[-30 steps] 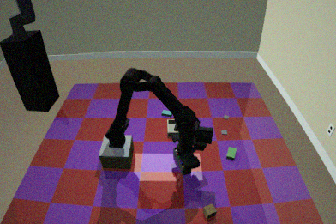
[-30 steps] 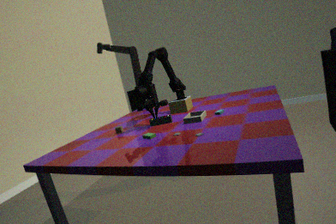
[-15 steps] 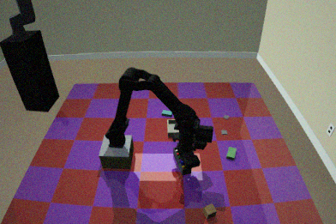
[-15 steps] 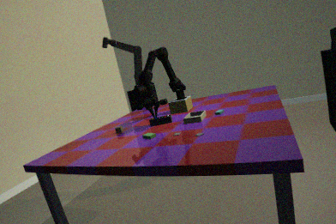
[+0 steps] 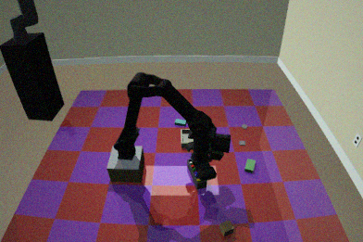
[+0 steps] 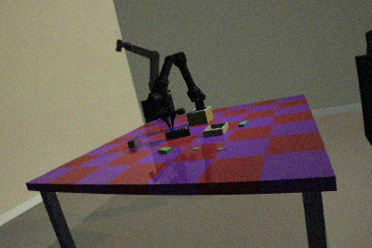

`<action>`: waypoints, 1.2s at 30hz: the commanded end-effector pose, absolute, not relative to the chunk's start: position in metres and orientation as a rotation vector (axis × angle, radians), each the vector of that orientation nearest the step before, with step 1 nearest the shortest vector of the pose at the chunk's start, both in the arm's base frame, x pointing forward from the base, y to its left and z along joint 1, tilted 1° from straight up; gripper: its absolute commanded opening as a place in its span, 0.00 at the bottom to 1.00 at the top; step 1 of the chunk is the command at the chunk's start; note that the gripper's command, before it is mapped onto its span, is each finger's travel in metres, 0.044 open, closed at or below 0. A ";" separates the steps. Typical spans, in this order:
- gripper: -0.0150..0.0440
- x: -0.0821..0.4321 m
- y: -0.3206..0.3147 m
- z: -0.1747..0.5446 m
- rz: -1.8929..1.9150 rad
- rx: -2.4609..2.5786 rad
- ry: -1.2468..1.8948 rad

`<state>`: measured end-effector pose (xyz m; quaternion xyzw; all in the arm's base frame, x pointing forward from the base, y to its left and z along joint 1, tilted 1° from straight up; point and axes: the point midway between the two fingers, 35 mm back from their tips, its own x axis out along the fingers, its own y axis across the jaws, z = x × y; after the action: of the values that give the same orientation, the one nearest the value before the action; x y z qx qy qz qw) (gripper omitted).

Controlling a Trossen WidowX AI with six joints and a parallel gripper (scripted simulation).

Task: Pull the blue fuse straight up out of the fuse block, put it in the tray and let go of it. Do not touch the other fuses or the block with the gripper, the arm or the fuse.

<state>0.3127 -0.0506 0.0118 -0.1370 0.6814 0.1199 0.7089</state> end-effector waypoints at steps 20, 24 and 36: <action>0.25 0.312 -0.050 0.024 0.265 -0.305 1.515; 0.25 0.312 -0.050 0.026 0.265 -0.305 1.515; 0.25 0.311 -0.050 0.032 0.265 -0.305 1.515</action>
<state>0.3114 -0.0501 0.0296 -0.1373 0.6814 0.1203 0.7088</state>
